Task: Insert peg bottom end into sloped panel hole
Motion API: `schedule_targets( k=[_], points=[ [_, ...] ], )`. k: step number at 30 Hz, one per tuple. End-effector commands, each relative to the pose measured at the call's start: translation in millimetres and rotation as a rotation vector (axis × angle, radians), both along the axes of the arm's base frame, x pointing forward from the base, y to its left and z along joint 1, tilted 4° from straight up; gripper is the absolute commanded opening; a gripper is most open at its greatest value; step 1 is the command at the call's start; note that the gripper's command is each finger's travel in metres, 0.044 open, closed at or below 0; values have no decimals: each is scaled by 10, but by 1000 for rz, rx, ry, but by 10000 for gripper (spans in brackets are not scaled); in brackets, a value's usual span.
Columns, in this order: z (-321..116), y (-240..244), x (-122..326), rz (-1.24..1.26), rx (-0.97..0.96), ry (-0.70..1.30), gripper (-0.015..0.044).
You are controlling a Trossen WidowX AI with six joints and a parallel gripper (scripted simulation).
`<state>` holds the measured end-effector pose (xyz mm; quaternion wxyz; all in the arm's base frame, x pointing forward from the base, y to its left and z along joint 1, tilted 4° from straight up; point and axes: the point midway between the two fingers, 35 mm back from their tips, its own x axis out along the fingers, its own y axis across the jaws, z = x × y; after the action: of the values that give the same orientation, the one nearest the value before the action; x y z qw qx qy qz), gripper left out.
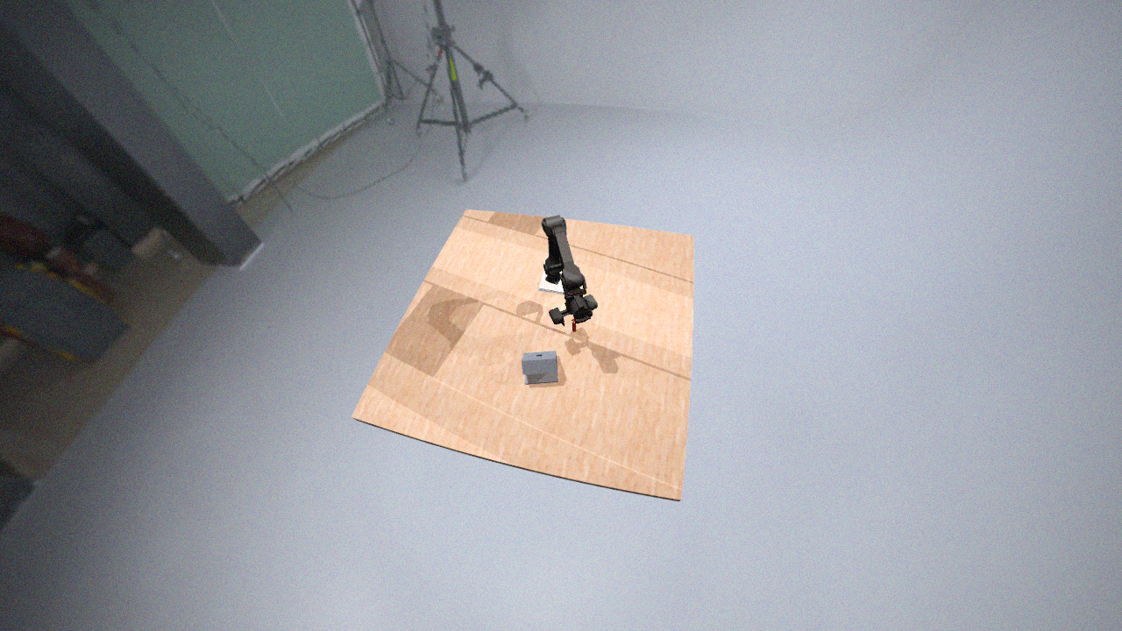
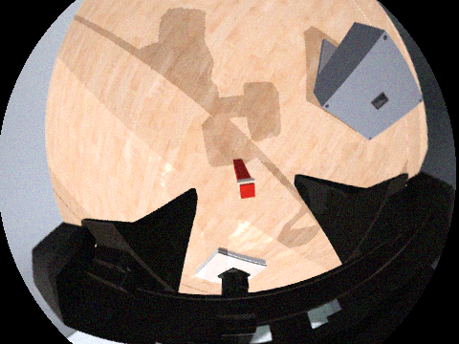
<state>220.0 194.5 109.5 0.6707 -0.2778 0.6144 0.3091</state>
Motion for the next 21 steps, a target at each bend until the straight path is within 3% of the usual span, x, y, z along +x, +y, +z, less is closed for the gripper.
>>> schedule_targets(
  k=[1,21],
  points=[
    [-90,14,3,5,0,6,440],
    [-355,21,7,5,0,6,440]
  ],
)
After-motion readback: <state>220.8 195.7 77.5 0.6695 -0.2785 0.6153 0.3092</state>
